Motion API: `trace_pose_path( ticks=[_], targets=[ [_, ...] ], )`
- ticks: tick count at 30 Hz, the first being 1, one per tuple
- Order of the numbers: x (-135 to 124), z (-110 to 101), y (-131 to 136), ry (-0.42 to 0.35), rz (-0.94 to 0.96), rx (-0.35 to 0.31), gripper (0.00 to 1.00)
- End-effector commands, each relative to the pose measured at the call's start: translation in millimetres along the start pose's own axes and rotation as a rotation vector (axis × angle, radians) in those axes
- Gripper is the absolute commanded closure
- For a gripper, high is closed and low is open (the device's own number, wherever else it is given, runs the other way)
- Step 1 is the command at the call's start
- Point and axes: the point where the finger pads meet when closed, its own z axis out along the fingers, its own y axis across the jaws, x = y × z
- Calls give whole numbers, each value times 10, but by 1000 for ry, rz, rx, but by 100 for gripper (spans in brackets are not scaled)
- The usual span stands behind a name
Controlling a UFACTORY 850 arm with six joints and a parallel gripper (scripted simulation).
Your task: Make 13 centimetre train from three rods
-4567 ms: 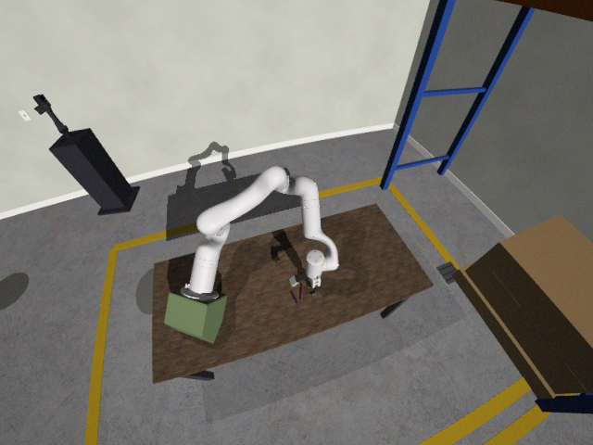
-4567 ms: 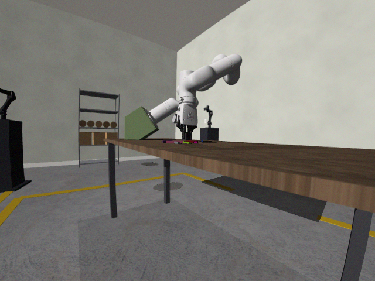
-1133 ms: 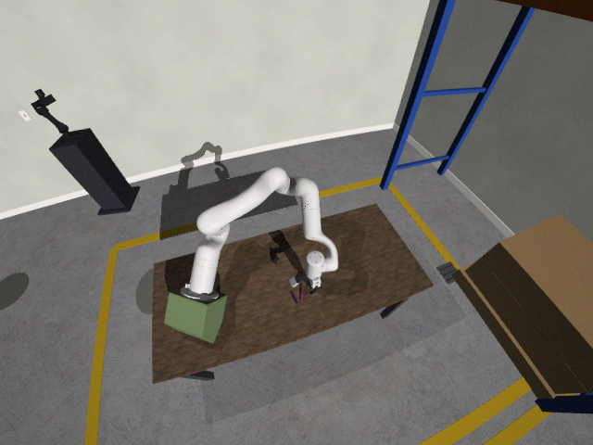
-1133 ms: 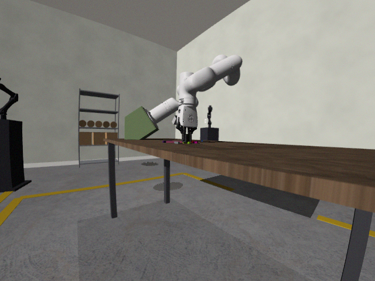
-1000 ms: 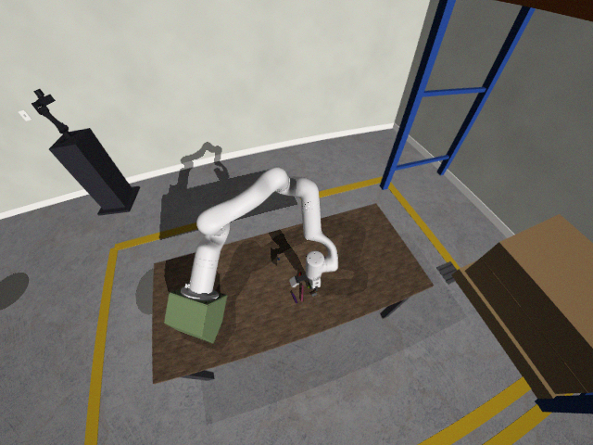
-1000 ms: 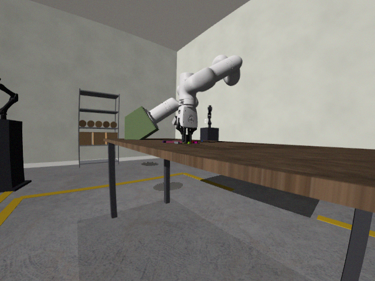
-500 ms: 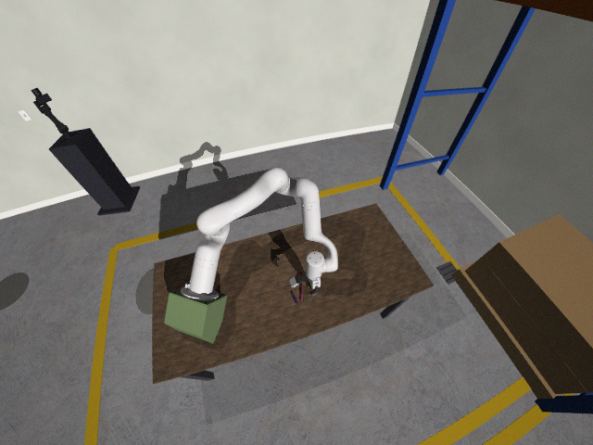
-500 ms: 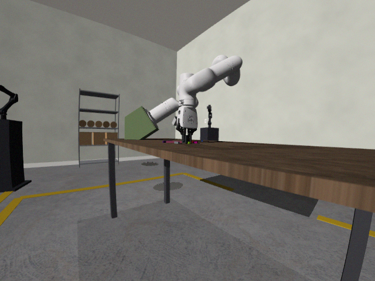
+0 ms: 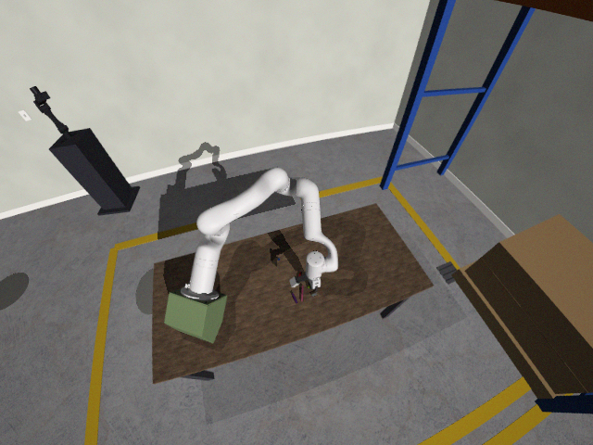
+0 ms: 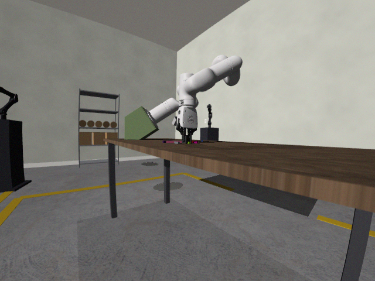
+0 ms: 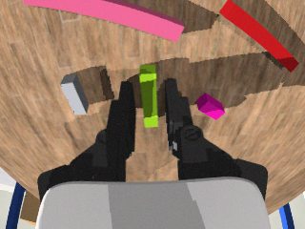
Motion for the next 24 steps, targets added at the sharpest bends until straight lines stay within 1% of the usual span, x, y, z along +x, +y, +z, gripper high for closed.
trace_pose_path(
  ticks=[1,12,13,24],
  targets=[
    [-6,-6,-2,-1,0,1,76],
    [-6,-6,-2,-1,0,1,76],
    [-6,-6,-2,-1,0,1,96],
    [-6,-6,-2,-1,0,1,96]
  ],
)
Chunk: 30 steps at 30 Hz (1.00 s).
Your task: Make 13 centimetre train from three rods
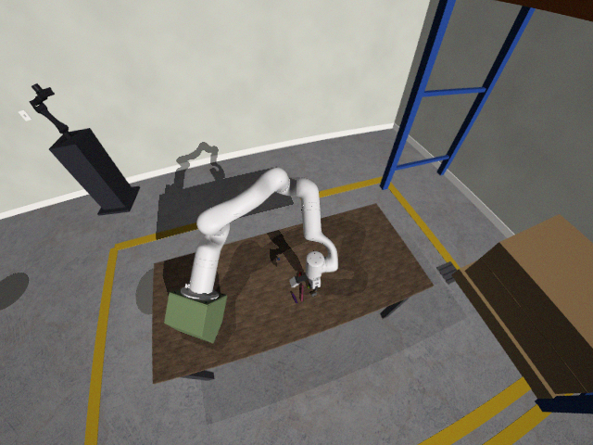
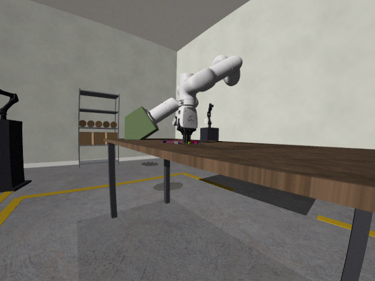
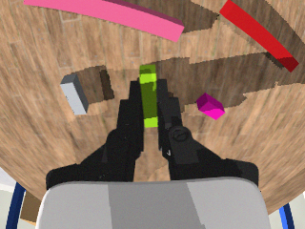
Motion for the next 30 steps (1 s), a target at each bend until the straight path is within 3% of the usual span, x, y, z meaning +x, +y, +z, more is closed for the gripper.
trace_pose_path(
  ticks=[1,24,30],
  targets=[
    [-6,-6,-2,-1,0,1,96],
    [-6,-11,-2,-1,0,1,96],
    [-5,-218,-2,-1,0,1,96]
  ],
)
